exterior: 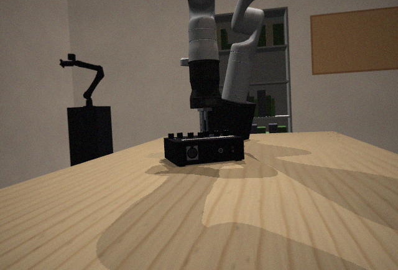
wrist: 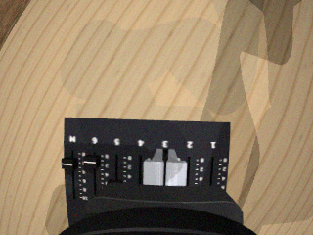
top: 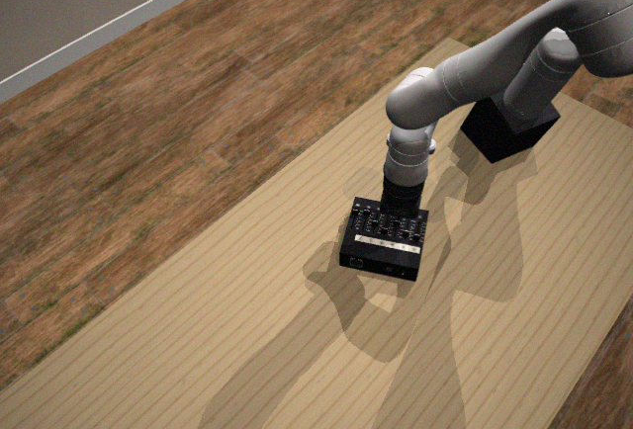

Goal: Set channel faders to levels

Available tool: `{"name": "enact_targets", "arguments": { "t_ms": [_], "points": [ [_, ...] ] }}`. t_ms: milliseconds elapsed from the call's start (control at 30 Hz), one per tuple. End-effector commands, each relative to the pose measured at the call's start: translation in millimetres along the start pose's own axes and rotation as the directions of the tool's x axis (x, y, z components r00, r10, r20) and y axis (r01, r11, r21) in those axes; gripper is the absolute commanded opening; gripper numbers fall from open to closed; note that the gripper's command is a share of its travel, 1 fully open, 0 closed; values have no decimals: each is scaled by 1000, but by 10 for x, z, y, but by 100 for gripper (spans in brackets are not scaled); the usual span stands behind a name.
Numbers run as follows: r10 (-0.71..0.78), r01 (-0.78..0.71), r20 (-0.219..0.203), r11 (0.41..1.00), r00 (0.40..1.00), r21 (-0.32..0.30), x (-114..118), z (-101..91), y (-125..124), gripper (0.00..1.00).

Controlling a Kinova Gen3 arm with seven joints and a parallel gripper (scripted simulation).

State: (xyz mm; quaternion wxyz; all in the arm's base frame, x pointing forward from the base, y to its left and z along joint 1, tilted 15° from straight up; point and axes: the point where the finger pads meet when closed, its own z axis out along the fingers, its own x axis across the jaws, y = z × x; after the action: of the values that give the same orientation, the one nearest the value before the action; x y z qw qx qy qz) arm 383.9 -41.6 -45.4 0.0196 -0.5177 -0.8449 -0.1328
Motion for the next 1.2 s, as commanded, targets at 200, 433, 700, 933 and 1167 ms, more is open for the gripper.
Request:
{"name": "enact_targets", "arguments": {
  "t_ms": [200,433,700,933,1167],
  "points": [
    [0,0,1,1000,1000,4,-4,-2,46,0],
    [0,0,1,1000,1000,4,-4,-1,89,0],
    [0,0,1,1000,1000,4,-4,-1,126,0],
    [0,0,1,1000,1000,4,-4,-1,166,0],
    [0,0,1,1000,1000,4,-4,-1,191,0]
  ]
}}
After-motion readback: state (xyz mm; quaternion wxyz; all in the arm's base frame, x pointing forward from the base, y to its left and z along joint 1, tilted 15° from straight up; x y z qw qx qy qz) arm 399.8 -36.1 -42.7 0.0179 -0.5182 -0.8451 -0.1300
